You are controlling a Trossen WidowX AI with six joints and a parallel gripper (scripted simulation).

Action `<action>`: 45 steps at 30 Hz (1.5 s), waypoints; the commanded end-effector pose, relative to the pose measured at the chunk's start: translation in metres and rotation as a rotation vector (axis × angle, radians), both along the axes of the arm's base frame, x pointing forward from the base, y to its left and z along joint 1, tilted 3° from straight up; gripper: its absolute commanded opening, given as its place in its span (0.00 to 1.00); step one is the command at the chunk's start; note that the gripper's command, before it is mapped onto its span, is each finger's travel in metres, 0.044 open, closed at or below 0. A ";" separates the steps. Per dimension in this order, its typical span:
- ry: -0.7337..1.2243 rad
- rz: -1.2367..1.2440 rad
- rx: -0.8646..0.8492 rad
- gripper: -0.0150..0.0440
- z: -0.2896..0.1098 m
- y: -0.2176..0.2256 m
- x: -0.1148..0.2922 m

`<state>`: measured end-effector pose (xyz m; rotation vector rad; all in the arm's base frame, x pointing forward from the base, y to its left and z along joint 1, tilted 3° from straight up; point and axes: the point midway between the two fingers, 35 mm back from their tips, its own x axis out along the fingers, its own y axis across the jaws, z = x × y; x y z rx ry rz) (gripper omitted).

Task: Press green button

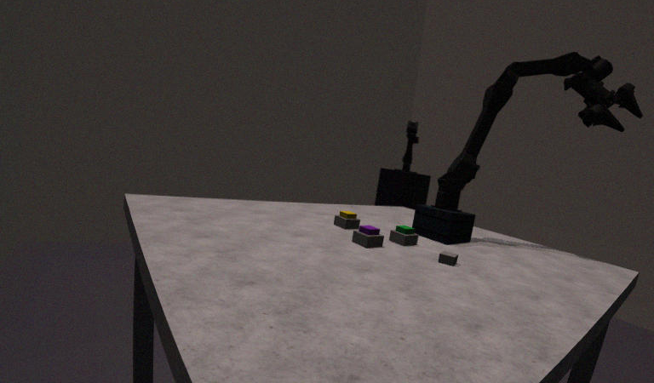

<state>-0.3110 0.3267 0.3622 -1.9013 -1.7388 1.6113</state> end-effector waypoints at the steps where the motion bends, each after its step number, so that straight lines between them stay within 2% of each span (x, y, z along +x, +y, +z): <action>1: 0.003 -0.005 -0.001 0.93 0.000 0.001 0.001; 4: 0.044 -0.080 -0.023 0.93 -0.006 0.013 0.017; 10: 0.164 -0.335 -0.091 0.93 -0.027 0.049 0.080; 16: 0.310 -0.746 -0.191 0.93 -0.066 0.079 0.198; 22: 0.486 -1.182 -0.257 0.93 -0.107 0.069 0.315; 28: 0.686 -1.631 -0.282 0.93 -0.147 0.023 0.416; 34: 0.911 -2.088 -0.260 0.93 -0.185 -0.050 0.490; 39: 1.117 -2.470 -0.200 0.93 -0.216 -0.121 0.525; 45: 1.388 -2.923 -0.070 0.93 -0.251 -0.207 0.534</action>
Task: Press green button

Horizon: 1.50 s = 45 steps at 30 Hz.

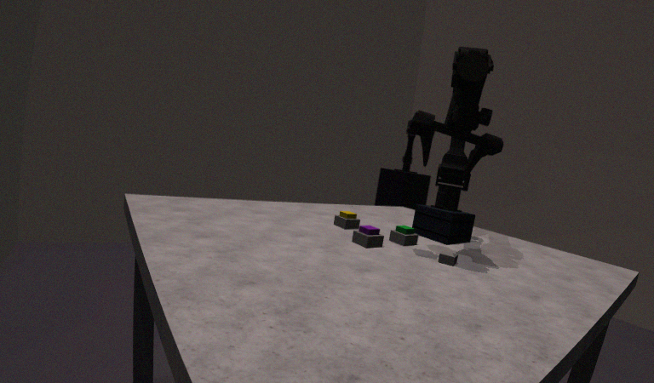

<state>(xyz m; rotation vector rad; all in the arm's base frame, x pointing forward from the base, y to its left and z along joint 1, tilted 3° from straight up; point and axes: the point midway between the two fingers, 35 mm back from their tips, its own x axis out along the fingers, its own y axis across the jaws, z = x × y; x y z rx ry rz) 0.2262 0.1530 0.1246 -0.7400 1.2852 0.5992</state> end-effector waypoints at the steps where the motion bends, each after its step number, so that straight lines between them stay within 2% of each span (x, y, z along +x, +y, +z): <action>1: 0.075 -0.290 0.016 0.93 -0.019 -0.047 -0.005; 7: 0.179 -0.748 0.042 0.93 -0.047 -0.108 -0.027; 14: 0.194 -0.813 0.047 0.93 -0.051 -0.116 -0.031; 16: 0.193 -0.813 0.047 0.84 -0.062 -0.116 -0.030; 20: 0.194 -0.813 0.046 0.67 -0.110 -0.117 -0.033; 28: 0.194 -0.813 0.046 0.31 -0.113 -0.118 -0.033; 29: 0.194 -0.813 0.046 0.29 -0.113 -0.118 -0.033; 45: 0.194 -0.813 0.046 0.29 -0.125 -0.118 -0.033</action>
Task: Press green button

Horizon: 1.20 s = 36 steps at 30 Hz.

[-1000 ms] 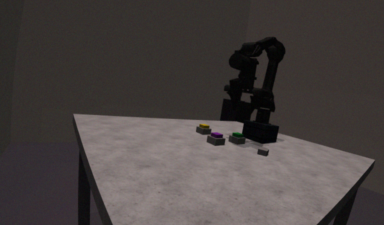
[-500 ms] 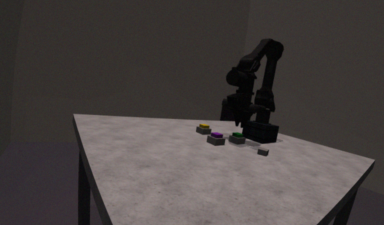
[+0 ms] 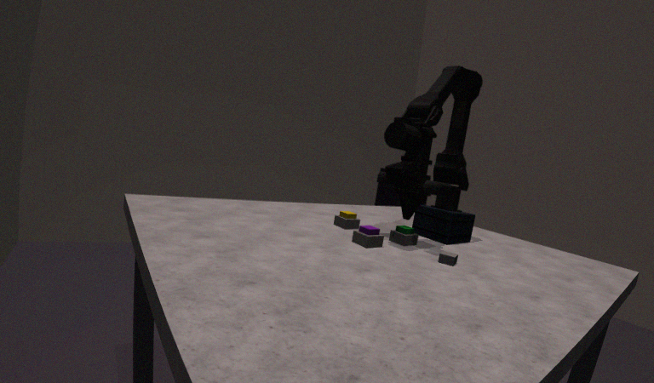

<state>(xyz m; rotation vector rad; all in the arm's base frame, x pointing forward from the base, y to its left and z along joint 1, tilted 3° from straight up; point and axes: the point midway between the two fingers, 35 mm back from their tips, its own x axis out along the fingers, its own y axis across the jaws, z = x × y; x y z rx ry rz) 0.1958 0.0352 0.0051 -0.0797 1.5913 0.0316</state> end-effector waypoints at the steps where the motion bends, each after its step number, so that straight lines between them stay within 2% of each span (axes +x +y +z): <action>1: 0.009 -0.001 0.002 0.29 -0.007 0.000 -0.002; 15: 0.009 -0.001 0.001 0.29 -0.028 -0.001 -0.004; 32: 0.009 -0.001 0.001 0.29 -0.028 -0.001 -0.004; 36: 0.008 -0.001 0.001 0.29 0.004 0.000 -0.002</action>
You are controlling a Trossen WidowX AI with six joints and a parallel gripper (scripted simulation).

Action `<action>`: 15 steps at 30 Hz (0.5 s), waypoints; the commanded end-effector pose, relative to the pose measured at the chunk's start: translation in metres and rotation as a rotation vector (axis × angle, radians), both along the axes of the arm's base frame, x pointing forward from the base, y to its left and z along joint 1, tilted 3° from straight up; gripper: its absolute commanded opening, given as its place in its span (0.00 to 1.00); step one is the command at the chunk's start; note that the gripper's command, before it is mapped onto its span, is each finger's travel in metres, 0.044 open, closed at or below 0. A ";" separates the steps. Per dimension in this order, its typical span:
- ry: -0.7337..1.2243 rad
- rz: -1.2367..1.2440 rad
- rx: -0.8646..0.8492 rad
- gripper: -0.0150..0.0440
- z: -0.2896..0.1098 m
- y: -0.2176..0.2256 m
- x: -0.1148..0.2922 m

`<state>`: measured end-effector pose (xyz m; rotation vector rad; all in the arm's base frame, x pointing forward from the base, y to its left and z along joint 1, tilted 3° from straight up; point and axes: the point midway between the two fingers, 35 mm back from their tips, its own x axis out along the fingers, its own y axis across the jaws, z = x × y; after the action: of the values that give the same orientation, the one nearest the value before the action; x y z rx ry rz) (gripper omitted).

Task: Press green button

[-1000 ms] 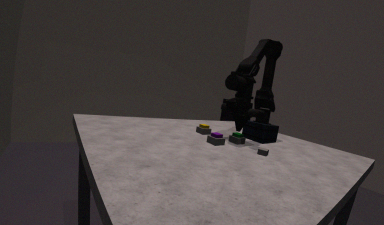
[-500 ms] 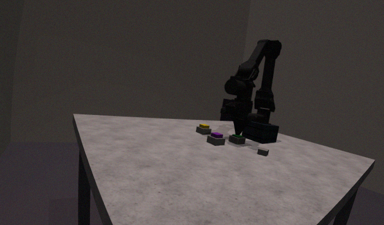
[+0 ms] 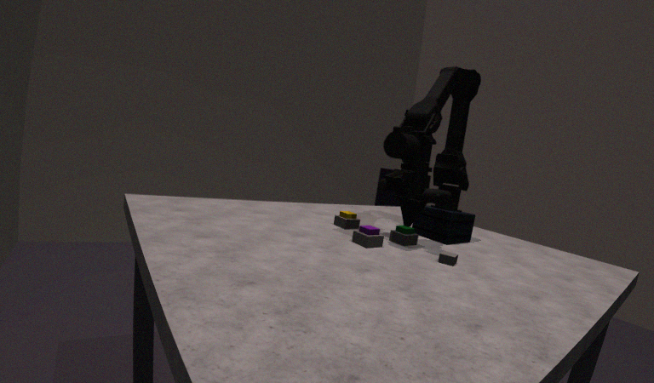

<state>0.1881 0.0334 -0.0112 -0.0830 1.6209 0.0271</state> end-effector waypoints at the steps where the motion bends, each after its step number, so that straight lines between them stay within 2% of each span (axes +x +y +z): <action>1: -0.021 0.000 0.007 0.29 0.023 0.002 0.005; 3: -0.021 0.000 0.007 0.29 0.023 0.002 0.005; 6: -0.023 -0.001 0.011 0.42 0.031 0.019 0.017; 11: -0.027 -0.003 0.021 0.64 0.055 0.086 0.044; 15: -0.026 -0.002 0.025 0.82 0.072 0.148 0.049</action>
<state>0.2372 0.1433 0.0513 -0.0658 1.5893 0.0393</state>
